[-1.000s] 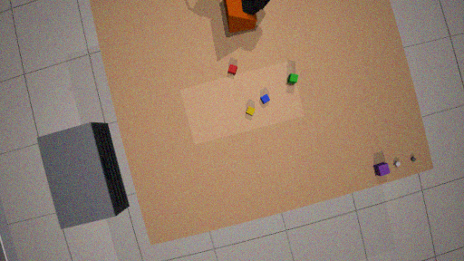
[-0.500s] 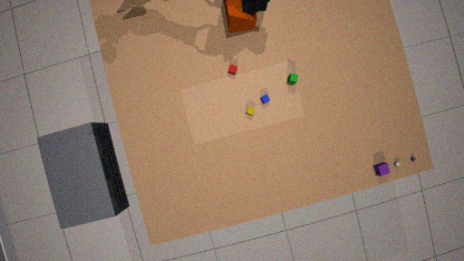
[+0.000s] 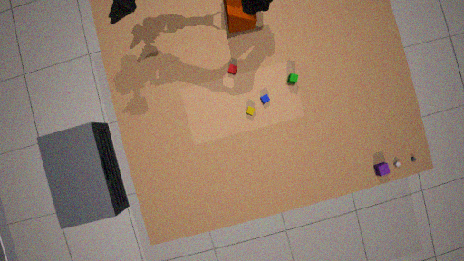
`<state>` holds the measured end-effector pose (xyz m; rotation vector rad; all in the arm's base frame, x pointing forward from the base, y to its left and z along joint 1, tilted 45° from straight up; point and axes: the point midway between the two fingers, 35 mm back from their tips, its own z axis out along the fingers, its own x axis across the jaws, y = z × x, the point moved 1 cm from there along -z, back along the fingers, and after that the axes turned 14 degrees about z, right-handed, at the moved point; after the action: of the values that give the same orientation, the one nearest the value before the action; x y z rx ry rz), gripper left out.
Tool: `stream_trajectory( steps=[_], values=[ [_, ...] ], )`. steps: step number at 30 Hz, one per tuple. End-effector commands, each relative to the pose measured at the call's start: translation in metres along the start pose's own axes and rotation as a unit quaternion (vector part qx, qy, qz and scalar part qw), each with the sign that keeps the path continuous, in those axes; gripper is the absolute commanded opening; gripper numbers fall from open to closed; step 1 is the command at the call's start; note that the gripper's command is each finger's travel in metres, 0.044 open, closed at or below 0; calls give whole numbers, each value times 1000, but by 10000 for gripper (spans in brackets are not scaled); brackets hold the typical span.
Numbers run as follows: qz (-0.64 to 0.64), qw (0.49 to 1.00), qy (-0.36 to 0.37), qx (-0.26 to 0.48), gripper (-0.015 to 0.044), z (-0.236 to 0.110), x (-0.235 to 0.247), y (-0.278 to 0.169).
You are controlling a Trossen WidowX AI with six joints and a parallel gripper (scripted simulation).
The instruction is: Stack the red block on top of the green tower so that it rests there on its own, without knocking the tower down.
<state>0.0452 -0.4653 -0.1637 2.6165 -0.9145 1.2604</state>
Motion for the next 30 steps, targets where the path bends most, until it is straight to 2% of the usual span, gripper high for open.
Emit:
stream_trajectory(
  steps=[1,9,16,23,30],
  values=[
    [-50,997,-40,49,440,17,15,-45],
    [-142,974,-105,144,440,38,27,-130],
    [-222,935,-154,231,440,41,28,-206],
    [-290,878,-201,323,440,30,21,-283],
    [-353,804,-244,411,440,4,6,-352]
  ],
)
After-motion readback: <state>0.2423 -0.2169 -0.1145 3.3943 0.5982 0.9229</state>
